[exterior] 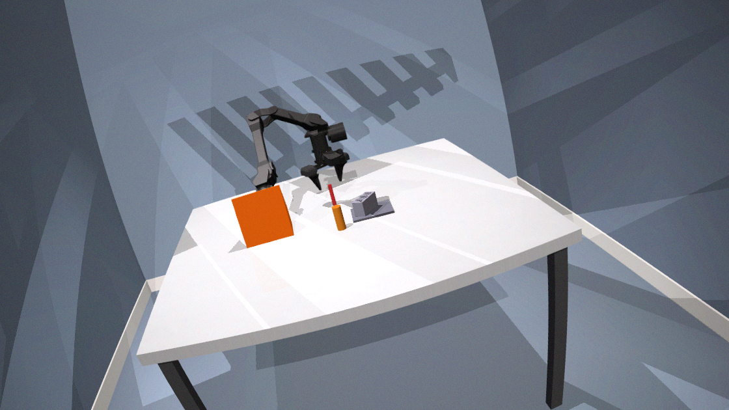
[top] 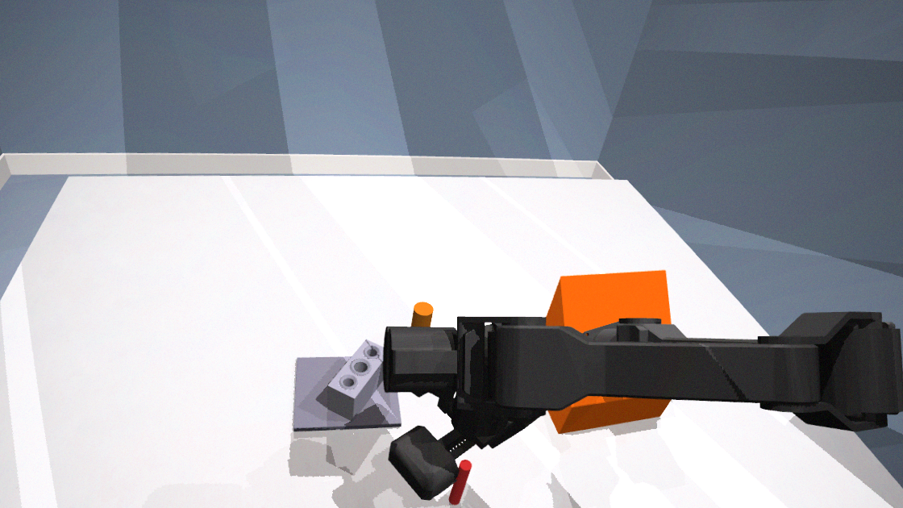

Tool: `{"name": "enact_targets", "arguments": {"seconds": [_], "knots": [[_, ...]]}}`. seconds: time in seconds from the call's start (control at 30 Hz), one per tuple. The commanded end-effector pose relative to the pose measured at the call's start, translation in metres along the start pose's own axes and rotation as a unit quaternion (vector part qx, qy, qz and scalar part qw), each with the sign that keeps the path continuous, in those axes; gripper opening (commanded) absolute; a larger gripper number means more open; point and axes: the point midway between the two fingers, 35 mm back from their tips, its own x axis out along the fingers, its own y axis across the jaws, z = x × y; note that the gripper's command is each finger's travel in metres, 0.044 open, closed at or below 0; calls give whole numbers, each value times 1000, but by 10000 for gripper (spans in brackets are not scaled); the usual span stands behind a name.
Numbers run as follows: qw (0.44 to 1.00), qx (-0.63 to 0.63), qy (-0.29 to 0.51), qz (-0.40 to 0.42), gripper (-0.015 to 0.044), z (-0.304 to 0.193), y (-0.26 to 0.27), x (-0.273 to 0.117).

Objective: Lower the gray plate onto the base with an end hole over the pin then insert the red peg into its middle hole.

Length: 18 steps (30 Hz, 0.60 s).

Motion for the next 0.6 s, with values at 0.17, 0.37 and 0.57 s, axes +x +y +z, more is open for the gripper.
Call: {"name": "enact_targets", "arguments": {"seconds": [0.17, 0.37, 0.57], "knots": [[1000, 3, 4, 0, 440, -1, -1, 15], [1000, 3, 5, 0, 440, -2, -2, 25], [1000, 3, 6, 1, 440, -3, -2, 34]]}}
